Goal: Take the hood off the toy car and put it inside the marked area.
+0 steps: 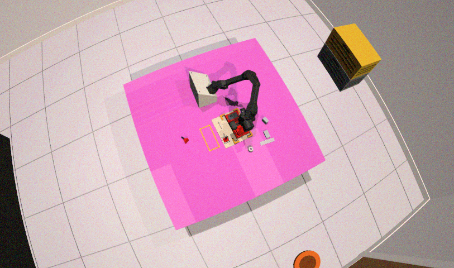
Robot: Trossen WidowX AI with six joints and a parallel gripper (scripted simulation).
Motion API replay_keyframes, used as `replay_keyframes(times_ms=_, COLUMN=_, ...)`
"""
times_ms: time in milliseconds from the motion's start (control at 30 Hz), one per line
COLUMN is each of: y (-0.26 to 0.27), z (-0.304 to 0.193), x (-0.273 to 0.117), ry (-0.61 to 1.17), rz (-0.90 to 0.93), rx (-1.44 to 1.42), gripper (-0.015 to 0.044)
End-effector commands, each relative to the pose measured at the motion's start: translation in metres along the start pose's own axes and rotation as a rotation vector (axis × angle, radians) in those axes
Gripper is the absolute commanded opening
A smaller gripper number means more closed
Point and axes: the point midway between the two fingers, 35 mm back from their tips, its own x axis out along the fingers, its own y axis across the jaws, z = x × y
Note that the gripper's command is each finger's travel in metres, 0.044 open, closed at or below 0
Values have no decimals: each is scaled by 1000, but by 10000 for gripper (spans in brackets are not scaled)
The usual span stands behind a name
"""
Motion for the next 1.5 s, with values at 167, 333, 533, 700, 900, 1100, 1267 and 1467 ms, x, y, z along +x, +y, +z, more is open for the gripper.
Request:
replay_keyframes(times_ms=167, y=-1, z=-3, x=11, ry=9, rz=5, rx=11, gripper=440)
replay_keyframes(times_ms=333, y=-1, z=-3, x=16, ry=9, rz=5, rx=11, gripper=440)
replay_keyframes(times_ms=533, y=-1, z=-3, x=22, ry=9, rz=6, rx=11, gripper=440)
replay_keyframes(times_ms=700, y=-1, z=-3, x=27, ry=9, rz=6, rx=11, gripper=440)
replay_keyframes(times_ms=900, y=0, z=-4, x=32, ry=9, rz=7, rx=11, gripper=440)
replay_keyframes(times_ms=1100, y=0, z=-4, x=37, ry=9, rz=8, rx=11, gripper=440)
replay_keyframes(times_ms=1267, y=0, z=-4, x=38, ry=9, rz=8, rx=11, gripper=440)
replay_keyframes(times_ms=1467, y=0, z=-4, x=40, ry=9, rz=8, rx=11, gripper=440)
